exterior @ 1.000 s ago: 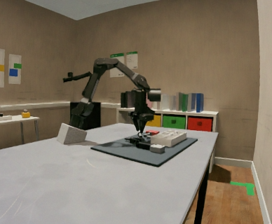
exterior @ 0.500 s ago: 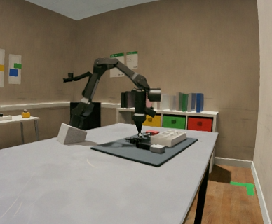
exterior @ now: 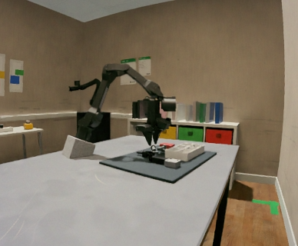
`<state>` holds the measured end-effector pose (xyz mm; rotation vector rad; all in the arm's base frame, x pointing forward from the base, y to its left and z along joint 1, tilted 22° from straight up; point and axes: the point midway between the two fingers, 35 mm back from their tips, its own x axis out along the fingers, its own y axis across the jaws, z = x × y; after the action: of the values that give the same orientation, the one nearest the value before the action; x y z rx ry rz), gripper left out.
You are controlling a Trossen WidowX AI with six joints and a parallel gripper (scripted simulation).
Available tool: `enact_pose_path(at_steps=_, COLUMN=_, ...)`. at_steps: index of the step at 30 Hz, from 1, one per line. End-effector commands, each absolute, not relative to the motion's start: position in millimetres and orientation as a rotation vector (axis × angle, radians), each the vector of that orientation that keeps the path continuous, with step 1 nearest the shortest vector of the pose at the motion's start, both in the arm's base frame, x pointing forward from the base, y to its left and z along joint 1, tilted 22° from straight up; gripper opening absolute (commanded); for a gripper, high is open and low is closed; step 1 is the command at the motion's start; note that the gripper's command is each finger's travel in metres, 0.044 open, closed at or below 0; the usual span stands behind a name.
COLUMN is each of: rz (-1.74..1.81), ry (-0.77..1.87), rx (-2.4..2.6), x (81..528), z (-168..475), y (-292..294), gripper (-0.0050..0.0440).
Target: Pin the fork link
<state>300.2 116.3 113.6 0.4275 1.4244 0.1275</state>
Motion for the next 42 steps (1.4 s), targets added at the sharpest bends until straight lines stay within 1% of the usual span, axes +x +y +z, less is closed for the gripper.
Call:
enact_pose_path(at_steps=1, rz=0.089, ry=1.401, rx=0.489, x=299, z=118, y=104, gripper=0.0210)
enact_pose_path(at_steps=17, rz=0.092, ry=1.403, rx=0.478, x=295, z=102, y=67, gripper=0.0210)
enact_pose_path(at_steps=42, rz=0.084, ry=1.425, rx=0.479, x=295, z=92, y=68, gripper=0.0210)
